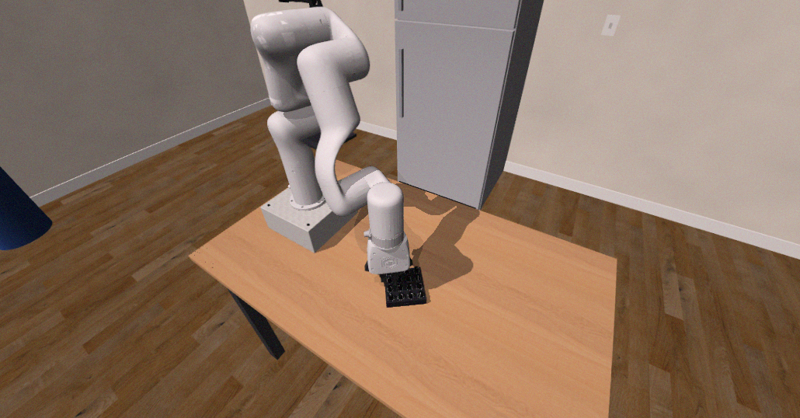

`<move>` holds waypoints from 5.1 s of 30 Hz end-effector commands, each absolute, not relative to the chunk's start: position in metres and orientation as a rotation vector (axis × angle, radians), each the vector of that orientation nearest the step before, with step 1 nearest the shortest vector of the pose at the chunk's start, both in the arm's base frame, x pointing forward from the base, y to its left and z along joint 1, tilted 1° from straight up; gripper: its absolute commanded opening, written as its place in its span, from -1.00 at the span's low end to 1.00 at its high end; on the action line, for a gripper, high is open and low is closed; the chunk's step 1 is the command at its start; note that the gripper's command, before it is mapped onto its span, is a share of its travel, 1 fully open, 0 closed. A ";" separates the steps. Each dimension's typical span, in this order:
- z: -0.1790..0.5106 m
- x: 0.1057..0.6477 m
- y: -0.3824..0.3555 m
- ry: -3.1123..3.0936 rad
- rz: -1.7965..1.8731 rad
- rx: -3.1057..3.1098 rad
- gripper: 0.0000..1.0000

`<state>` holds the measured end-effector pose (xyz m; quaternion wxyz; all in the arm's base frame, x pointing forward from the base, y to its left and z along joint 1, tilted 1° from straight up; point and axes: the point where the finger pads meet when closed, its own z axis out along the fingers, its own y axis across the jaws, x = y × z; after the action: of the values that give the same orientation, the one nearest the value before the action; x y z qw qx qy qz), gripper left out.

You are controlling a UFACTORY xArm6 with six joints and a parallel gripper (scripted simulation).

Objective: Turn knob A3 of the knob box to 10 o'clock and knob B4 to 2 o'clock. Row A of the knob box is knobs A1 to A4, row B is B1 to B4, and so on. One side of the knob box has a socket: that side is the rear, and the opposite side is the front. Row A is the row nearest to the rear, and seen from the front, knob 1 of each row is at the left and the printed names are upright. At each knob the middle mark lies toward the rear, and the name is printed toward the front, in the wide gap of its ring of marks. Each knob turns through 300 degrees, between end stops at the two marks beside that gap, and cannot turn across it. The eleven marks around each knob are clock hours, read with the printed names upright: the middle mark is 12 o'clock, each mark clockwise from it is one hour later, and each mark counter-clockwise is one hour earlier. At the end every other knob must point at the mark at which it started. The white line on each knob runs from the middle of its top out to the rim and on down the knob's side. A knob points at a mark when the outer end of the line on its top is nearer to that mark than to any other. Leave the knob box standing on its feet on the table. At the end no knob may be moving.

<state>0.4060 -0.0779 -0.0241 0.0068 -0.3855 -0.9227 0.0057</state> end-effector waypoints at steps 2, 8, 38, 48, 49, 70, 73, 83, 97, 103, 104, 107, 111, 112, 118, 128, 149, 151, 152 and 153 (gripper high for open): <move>-0.029 0.408 -0.078 -2.890 0.017 -1.207 -0.61; -0.033 0.407 -0.078 -2.890 0.017 -1.207 -0.61; -0.041 0.407 -0.078 -2.890 0.017 -1.207 -0.61; -0.041 0.407 -0.078 -2.890 0.017 -1.207 -0.61; -0.041 0.407 -0.078 -2.890 0.017 -1.207 -0.61; -0.042 0.407 -0.078 -2.890 0.017 -1.207 -0.61; -0.044 0.407 -0.078 -2.890 0.017 -1.207 -0.61; -0.049 0.407 -0.078 -2.890 0.017 -1.207 -0.61; -0.053 0.407 -0.078 -2.890 0.017 -1.207 -0.61; -0.053 0.407 -0.078 -2.890 0.017 -1.207 -0.61; -0.053 0.407 -0.078 -2.890 0.017 -1.207 -0.61; -0.053 0.407 -0.078 -2.890 0.017 -1.207 -0.61; -0.053 0.407 -0.078 -2.890 0.017 -1.207 -0.61; -0.053 0.407 -0.078 -2.890 0.017 -1.207 -0.61; -0.053 0.407 -0.078 -2.890 0.017 -1.207 -0.61; -0.053 0.407 -0.078 -2.890 0.017 -1.207 -0.61; -0.053 0.407 -0.078 -2.890 0.017 -1.207 -0.84; -0.053 0.407 -0.078 -2.890 0.017 -1.207 -0.84; -0.053 0.407 -0.078 -2.890 0.017 -1.207 -0.84; -0.053 0.407 -0.078 -2.890 0.017 -1.207 -0.84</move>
<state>0.4057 -0.0782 -0.0537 0.0066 -0.3855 -0.9227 0.0057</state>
